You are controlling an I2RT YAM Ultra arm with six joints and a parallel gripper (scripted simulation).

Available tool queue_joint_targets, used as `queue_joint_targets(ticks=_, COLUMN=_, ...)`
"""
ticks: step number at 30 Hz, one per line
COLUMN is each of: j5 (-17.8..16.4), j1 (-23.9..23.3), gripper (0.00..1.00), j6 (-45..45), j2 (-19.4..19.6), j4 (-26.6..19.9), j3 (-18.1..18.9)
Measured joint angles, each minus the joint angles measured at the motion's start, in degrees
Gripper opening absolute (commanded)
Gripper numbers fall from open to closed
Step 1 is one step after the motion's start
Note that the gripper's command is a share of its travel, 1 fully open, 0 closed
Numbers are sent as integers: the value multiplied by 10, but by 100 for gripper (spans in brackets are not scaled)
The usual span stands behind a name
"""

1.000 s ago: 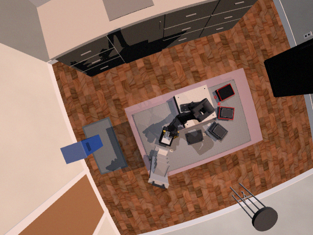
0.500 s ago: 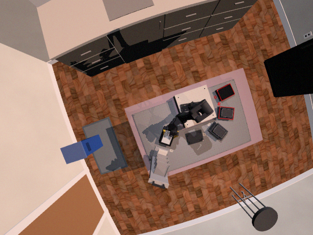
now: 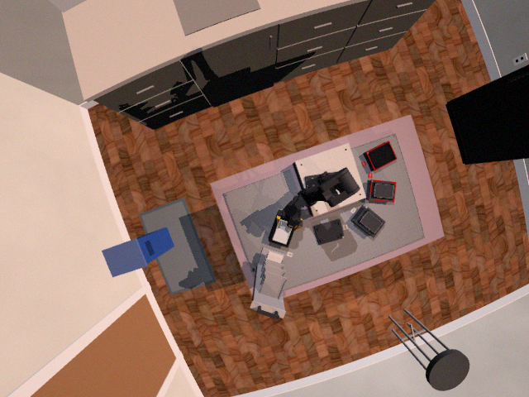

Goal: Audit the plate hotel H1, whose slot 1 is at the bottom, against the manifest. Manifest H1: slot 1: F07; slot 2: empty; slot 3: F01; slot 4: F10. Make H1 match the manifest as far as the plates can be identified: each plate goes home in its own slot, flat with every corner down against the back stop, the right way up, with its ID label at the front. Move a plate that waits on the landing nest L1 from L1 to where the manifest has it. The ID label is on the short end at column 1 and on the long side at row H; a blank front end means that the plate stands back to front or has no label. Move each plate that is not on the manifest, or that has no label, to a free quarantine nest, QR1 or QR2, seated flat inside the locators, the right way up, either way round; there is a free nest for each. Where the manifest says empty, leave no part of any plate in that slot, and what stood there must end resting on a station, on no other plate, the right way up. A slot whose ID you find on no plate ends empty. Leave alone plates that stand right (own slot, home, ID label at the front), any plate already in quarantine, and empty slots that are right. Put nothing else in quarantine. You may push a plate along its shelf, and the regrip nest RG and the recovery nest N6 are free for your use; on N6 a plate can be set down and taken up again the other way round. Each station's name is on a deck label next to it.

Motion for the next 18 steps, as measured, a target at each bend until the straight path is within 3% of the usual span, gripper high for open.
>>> queue_joint_targets(ticks=13, j5=-19, j1=-24, gripper=100, j6=-16, j2=9, j4=25, j3=-25)
queue_joint_targets(ticks=18, j5=-23, j1=-27, gripper=100, j6=-20, j2=30, j4=44, j3=-30)
